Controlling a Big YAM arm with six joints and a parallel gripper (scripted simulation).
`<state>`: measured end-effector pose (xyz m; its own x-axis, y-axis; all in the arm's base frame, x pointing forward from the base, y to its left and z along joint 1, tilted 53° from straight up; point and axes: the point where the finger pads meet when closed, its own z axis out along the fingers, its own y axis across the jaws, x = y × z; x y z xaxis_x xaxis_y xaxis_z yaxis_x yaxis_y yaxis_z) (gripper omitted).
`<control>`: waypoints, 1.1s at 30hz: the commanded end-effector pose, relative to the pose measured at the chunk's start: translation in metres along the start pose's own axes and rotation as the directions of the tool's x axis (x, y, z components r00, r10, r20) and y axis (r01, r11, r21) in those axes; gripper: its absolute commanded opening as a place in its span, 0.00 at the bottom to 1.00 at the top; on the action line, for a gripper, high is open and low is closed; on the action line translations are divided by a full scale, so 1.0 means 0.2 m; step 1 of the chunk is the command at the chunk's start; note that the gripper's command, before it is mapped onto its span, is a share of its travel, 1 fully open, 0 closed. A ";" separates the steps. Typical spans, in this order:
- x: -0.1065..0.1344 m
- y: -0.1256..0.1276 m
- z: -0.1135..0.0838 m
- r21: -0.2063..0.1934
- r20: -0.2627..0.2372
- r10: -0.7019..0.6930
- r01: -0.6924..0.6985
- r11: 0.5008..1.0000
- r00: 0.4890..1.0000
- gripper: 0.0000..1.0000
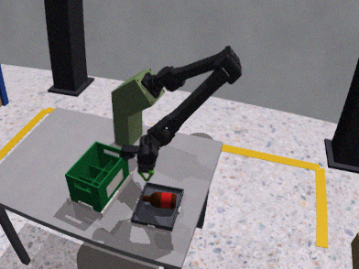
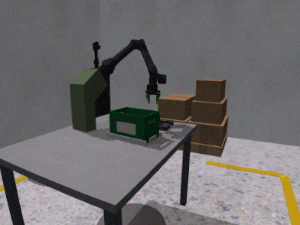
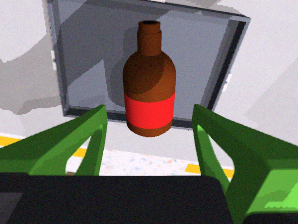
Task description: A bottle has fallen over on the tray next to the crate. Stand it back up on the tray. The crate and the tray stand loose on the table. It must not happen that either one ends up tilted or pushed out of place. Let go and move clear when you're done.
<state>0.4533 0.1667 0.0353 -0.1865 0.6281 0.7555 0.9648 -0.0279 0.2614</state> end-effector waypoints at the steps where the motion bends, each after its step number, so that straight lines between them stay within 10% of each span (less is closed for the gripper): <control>1: -0.01 0.02 0.00 -0.007 0.003 0.005 -0.005 1.000 1.000 0.61; 33: 0.01 0.01 0.35 0.003 -0.002 -0.004 0.004 1.000 1.000 0.61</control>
<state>0.4630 0.2127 -0.0031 -0.1958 0.6316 0.7501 0.9642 -0.0153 0.2646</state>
